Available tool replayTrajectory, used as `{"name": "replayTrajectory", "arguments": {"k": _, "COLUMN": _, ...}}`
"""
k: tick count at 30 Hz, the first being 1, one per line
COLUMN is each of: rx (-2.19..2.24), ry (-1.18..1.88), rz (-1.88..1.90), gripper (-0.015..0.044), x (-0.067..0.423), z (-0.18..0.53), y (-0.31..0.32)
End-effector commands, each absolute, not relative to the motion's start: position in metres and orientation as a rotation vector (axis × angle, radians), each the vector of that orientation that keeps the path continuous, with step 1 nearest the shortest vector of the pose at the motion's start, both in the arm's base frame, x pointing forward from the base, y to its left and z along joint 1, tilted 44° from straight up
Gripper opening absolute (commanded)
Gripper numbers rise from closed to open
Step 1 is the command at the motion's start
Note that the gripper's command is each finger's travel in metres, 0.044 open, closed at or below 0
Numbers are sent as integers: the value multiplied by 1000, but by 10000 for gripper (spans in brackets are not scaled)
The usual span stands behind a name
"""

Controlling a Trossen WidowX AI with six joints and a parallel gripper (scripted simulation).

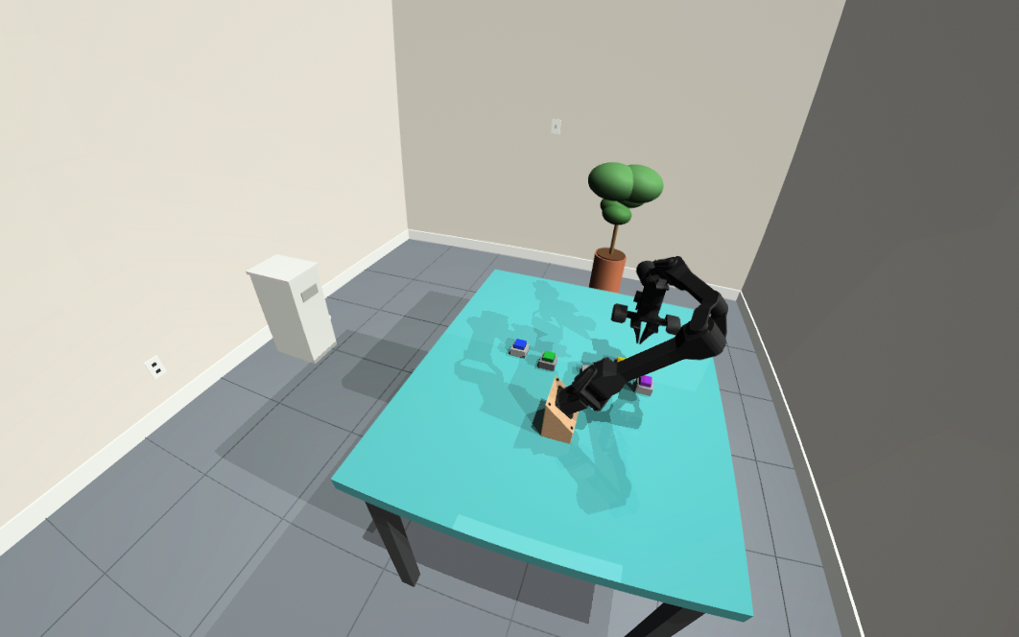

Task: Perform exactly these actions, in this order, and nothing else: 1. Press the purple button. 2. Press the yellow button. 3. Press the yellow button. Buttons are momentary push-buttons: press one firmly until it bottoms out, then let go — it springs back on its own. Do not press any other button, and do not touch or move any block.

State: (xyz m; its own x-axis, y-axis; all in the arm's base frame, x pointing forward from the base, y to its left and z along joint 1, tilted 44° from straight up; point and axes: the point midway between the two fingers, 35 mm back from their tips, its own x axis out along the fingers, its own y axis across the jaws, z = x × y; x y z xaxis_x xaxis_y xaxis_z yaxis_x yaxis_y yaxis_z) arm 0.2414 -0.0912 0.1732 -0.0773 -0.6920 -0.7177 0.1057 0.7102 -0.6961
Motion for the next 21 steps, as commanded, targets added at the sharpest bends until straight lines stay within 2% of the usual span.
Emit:
{"name": "replayTrajectory", "arguments": {"k": 1, "rx": -505, "ry": 1520, "rz": -705, "gripper": 20, "x": 259, "z": 155, "y": -74}}
{"name": "replayTrajectory", "arguments": {"k": 6, "rx": -503, "ry": 1520, "rz": -705, "gripper": 20, "x": 259, "z": 153, "y": -75}}
{"name": "replayTrajectory", "arguments": {"k": 12, "rx": -505, "ry": 1518, "rz": -707, "gripper": 20, "x": 254, "z": 112, "y": -115}}
{"name": "replayTrajectory", "arguments": {"k": 21, "rx": -506, "ry": 1518, "rz": -707, "gripper": 20, "x": 254, "z": 106, "y": -122}}
